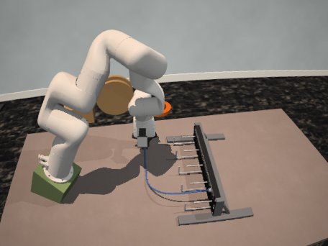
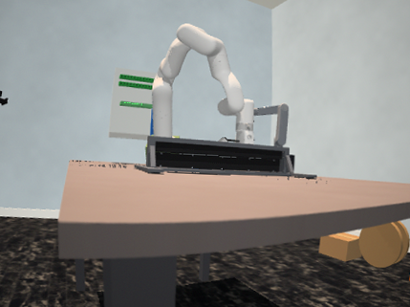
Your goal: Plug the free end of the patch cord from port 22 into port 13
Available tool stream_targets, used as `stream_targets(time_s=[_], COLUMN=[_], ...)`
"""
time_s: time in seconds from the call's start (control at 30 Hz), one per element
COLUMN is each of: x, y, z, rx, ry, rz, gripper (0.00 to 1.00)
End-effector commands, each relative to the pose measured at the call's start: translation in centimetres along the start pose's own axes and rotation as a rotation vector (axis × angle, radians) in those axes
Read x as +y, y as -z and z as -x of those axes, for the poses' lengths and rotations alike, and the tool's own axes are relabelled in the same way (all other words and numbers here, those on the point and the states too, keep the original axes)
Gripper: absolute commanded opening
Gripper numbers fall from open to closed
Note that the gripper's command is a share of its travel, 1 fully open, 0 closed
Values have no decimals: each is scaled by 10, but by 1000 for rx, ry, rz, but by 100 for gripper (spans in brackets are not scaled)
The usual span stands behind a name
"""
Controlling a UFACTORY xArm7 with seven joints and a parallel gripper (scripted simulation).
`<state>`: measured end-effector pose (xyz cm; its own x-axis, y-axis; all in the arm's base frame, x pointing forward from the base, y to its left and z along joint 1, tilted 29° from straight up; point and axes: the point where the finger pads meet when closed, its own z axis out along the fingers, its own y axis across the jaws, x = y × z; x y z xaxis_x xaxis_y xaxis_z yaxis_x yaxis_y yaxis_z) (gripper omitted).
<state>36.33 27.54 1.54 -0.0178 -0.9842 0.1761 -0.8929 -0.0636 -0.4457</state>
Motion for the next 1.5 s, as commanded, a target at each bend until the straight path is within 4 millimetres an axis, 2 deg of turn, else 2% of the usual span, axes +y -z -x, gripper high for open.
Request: stream_targets(time_s=[0.0,0.5,0.93,1.47], x=[1,0,0,0], y=[0,1,9,35], z=[0,0,0,0], rx=[1,1,1,1], ry=[1,1,1,1], rz=[1,1,1,1], gripper=[0,0,0,0])
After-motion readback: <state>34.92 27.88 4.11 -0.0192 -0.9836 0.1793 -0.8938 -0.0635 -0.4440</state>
